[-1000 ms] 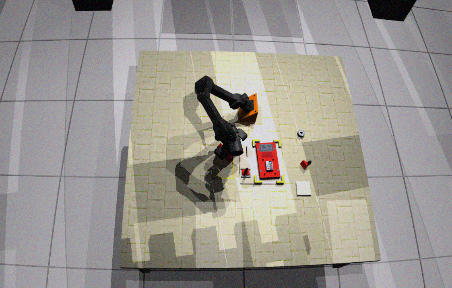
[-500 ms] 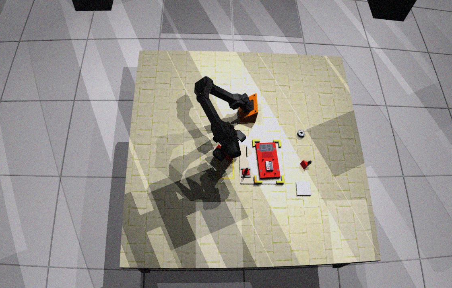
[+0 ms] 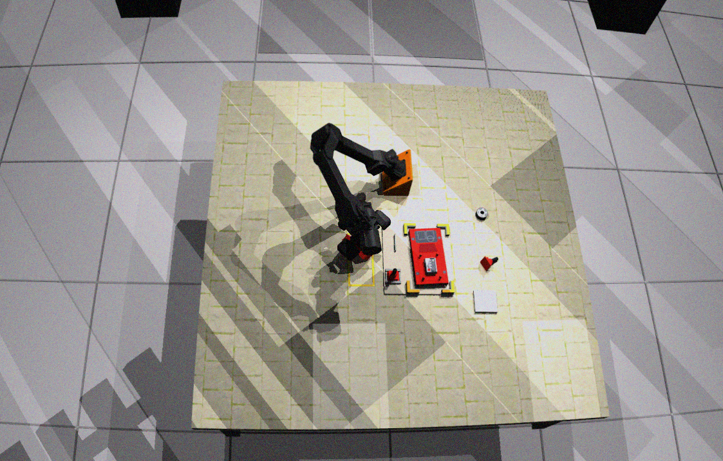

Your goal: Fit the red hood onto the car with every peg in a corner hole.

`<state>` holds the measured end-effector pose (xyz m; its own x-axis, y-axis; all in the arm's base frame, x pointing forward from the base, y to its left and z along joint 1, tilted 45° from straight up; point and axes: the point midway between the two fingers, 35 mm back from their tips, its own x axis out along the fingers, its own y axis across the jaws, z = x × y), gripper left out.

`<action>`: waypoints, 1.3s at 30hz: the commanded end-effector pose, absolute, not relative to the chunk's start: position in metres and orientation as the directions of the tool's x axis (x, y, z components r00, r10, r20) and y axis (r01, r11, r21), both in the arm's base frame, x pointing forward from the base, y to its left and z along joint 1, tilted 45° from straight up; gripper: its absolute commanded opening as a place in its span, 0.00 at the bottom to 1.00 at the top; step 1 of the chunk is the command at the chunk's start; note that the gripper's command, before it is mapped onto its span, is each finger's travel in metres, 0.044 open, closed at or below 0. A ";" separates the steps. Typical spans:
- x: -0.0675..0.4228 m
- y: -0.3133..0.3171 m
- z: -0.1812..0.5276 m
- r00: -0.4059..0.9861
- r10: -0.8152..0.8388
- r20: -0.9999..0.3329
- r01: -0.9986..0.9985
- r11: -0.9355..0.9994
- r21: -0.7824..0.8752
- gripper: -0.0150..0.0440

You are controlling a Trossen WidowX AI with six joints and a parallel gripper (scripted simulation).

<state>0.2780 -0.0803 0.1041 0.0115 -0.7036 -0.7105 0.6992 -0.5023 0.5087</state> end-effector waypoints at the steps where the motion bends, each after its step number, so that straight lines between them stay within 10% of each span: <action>1: 0.282 -0.082 0.108 0.017 -0.706 -0.708 0.698 -0.499 0.514 0.25; 39: 0.280 -0.029 0.157 0.024 -0.705 -0.708 0.713 -0.485 0.507 0.30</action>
<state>0.2799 -0.0285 0.1569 0.0224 -0.7058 -0.7081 0.7032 -0.4923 0.5130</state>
